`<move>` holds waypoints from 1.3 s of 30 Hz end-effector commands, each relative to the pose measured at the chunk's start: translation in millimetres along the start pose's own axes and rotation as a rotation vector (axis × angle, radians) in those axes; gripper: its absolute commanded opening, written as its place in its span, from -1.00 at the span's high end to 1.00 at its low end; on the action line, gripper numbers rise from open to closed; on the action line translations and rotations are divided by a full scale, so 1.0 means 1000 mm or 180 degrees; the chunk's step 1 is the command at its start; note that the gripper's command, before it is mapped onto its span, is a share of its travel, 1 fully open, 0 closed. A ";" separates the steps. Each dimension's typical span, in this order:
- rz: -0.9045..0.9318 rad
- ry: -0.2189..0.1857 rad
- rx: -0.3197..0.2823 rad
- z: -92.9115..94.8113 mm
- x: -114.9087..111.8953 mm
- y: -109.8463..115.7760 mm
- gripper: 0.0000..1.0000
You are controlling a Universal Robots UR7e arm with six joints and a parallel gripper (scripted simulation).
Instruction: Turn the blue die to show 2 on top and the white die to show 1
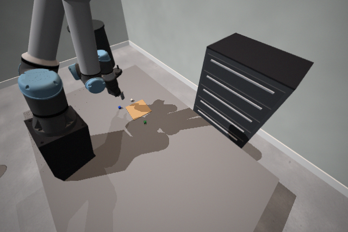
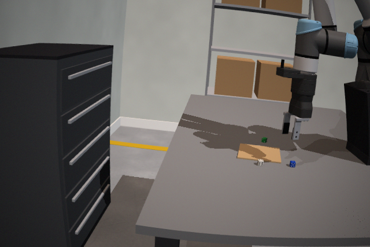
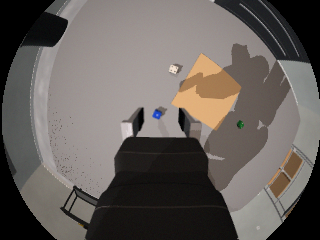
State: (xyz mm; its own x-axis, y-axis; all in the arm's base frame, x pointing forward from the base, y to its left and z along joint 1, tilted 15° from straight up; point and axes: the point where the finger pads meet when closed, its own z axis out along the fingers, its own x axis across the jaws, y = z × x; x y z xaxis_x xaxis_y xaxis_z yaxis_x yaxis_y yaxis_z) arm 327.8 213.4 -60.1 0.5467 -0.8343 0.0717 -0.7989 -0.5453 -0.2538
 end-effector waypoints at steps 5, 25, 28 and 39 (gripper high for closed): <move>-0.0691 0.0002 0.0003 0.004 -0.002 0.002 -1.00; -0.2455 0.0004 0.0004 0.013 -0.006 0.013 -1.00; -0.2689 0.0004 0.0004 0.014 -0.007 0.015 -1.00; -0.3231 0.0005 0.0004 0.017 -0.007 0.020 -1.00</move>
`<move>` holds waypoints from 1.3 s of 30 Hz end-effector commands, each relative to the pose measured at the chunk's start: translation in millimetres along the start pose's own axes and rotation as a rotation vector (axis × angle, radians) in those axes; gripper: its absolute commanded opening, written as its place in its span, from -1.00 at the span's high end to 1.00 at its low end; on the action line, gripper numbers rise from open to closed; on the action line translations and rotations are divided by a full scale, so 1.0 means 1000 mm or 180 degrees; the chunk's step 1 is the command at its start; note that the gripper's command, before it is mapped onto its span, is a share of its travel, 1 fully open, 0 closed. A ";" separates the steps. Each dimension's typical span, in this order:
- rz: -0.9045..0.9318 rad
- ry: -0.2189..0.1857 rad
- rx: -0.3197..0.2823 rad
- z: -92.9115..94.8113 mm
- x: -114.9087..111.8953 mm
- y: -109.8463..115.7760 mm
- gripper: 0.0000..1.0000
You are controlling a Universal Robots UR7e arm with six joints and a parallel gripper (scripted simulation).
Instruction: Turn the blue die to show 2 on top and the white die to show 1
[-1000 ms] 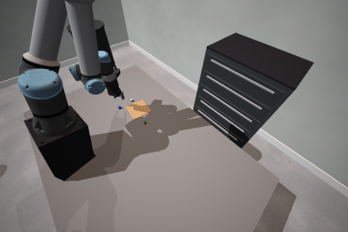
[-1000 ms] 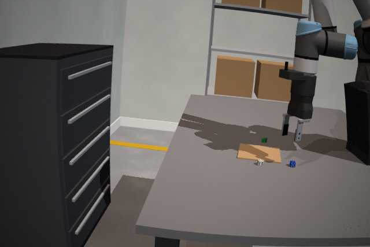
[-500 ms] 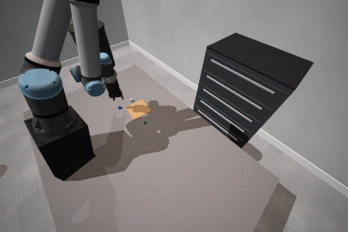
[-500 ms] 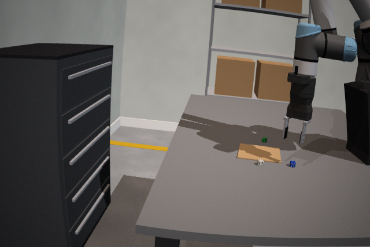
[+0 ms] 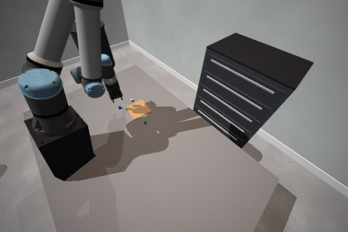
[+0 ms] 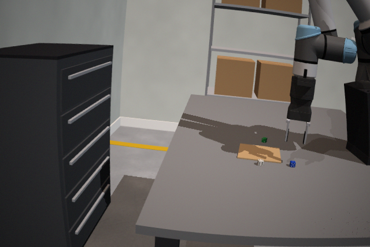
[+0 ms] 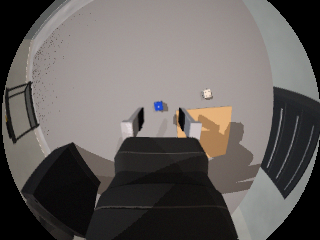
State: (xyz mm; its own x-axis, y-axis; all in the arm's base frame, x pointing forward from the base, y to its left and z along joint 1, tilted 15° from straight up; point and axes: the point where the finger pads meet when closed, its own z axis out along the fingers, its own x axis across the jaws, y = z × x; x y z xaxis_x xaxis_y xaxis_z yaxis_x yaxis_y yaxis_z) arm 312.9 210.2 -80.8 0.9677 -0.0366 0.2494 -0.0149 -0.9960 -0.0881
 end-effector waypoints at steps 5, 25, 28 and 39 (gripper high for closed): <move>-0.0390 0.0004 0.0001 0.002 -0.003 0.002 -1.00; -0.0627 0.0005 0.0001 0.003 -0.005 0.004 -1.00; -0.0627 0.0005 0.0001 0.003 -0.005 0.004 -0.27; -0.0627 0.0005 0.0001 0.003 -0.005 0.004 -0.27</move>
